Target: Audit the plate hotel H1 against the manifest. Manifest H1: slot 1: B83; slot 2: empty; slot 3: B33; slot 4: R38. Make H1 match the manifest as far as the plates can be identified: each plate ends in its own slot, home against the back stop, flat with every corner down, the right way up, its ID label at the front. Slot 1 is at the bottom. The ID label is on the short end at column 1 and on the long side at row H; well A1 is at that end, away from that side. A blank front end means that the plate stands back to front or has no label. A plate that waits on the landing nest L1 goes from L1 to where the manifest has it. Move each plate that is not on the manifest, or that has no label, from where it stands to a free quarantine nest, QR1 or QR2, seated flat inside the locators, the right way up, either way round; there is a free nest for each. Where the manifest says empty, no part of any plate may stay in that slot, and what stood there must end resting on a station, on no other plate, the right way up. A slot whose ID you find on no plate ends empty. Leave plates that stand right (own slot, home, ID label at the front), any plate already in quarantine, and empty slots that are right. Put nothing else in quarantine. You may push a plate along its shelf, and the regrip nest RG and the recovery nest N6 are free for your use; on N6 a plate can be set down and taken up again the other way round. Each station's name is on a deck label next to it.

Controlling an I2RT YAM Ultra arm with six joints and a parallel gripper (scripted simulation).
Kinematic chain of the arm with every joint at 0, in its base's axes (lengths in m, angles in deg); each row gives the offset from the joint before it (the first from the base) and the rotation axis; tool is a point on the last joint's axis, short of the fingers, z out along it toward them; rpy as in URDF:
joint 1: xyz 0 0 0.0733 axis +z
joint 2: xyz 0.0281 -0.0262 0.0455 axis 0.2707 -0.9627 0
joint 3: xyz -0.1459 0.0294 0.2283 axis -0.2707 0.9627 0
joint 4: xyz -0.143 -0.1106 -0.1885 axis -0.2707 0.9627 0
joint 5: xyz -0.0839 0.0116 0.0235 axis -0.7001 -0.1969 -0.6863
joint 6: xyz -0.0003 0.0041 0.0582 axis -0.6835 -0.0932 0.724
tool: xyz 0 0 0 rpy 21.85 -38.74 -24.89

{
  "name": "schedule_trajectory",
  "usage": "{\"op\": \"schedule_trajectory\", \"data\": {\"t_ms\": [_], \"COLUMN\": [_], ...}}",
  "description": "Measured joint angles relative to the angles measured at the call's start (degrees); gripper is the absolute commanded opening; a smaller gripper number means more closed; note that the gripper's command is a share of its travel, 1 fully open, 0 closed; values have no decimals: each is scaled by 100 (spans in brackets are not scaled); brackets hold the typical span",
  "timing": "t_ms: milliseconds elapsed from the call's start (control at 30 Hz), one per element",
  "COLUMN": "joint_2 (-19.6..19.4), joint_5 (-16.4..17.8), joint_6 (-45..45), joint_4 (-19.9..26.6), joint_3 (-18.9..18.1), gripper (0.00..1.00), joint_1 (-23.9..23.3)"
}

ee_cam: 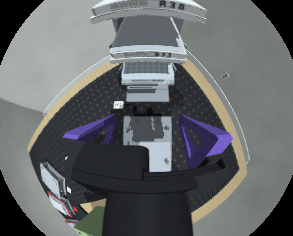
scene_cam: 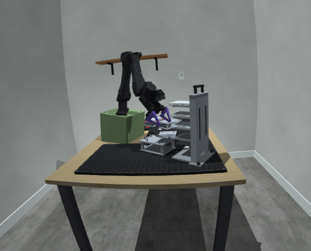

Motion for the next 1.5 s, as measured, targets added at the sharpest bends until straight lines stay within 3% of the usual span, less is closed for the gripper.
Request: {"op": "schedule_trajectory", "data": {"t_ms": [1233, 1500], "joint_2": [2, 205], "joint_5": [0, 39], "joint_6": [0, -46], "joint_4": [-2, -114], "joint_3": [2, 278], "gripper": [100, 100], "joint_1": [0, -74]}}
